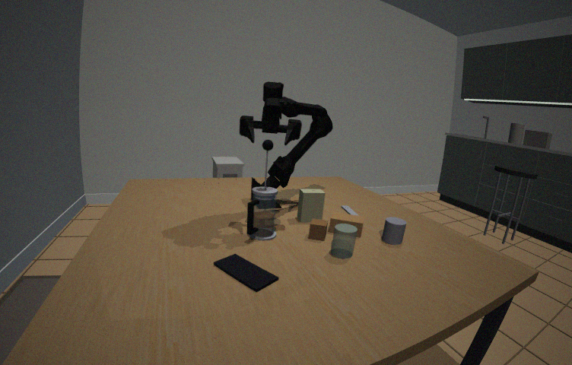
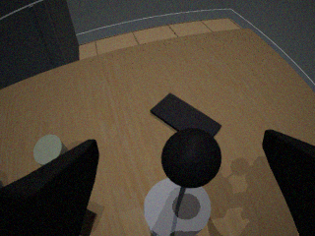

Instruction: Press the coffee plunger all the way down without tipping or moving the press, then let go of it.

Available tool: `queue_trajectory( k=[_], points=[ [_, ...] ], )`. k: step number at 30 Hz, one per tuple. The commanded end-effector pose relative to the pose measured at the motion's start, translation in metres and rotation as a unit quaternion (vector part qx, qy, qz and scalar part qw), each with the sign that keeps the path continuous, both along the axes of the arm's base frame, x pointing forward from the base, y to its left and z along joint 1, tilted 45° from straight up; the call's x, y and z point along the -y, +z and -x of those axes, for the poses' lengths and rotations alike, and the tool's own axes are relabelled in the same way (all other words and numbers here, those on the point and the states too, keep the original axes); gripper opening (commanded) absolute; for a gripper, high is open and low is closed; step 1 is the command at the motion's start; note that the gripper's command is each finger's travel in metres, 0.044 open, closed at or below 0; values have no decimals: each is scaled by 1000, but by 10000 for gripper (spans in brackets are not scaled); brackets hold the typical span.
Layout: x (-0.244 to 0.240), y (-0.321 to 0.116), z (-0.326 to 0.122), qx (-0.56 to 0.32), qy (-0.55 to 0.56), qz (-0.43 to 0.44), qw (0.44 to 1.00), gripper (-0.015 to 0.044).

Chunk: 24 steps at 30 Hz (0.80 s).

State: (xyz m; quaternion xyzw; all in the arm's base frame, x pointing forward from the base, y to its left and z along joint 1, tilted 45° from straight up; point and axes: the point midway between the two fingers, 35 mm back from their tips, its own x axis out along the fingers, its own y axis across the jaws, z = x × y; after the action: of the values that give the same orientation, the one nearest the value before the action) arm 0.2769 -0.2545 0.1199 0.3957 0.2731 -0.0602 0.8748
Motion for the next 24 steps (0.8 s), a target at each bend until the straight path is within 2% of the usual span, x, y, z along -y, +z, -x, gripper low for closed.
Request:
queue_trajectory(
  k=[1, 10, 17, 24],
  points=[
    [-1, -7, -1, -6, -2, -7, 1000, 414],
    [-1, -7, -1, -6, -2, -7, 1000, 178],
    [-1, -7, -1, -6, -2, -7, 1000, 131],
    [-1, -8, -1, -6, -2, -7, 1000, 129]
  ],
)
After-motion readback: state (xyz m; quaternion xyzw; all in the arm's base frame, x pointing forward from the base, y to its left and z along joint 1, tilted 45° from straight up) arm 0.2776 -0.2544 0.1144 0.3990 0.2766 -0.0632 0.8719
